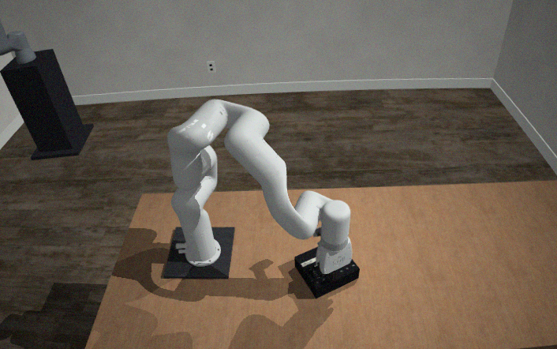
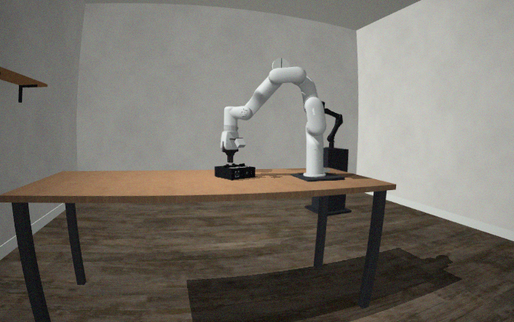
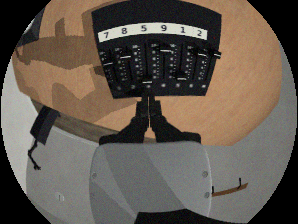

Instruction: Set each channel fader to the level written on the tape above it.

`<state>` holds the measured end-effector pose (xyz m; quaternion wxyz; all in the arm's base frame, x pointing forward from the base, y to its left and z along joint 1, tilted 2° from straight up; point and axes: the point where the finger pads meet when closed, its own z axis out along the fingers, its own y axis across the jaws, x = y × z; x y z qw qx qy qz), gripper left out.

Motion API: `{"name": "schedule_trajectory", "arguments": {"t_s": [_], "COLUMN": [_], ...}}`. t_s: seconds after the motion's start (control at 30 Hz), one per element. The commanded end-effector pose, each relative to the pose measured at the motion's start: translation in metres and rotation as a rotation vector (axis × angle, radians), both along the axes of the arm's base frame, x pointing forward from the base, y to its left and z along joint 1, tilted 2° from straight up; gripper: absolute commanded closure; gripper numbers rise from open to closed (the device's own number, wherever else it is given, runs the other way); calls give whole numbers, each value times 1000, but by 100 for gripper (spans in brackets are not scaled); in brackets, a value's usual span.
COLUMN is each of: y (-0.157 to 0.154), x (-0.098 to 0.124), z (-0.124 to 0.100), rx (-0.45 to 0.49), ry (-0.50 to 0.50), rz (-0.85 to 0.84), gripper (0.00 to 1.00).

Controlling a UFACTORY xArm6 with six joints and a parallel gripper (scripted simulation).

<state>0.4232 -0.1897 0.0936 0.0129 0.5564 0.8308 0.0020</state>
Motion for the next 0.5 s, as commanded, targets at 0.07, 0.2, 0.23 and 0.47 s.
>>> {"name": "schedule_trajectory", "arguments": {"t_s": [0.07,0.2,0.23,0.47], "y": [-1,-1,-1,-1], "x": [1,1,1,2], "z": [-2,-3,-4,-8], "rx": [-2,-2,-2,-2], "ry": [-4,-4,-4,-4], "rz": [0,0,0,0], "gripper": [100,100,100,100]}}
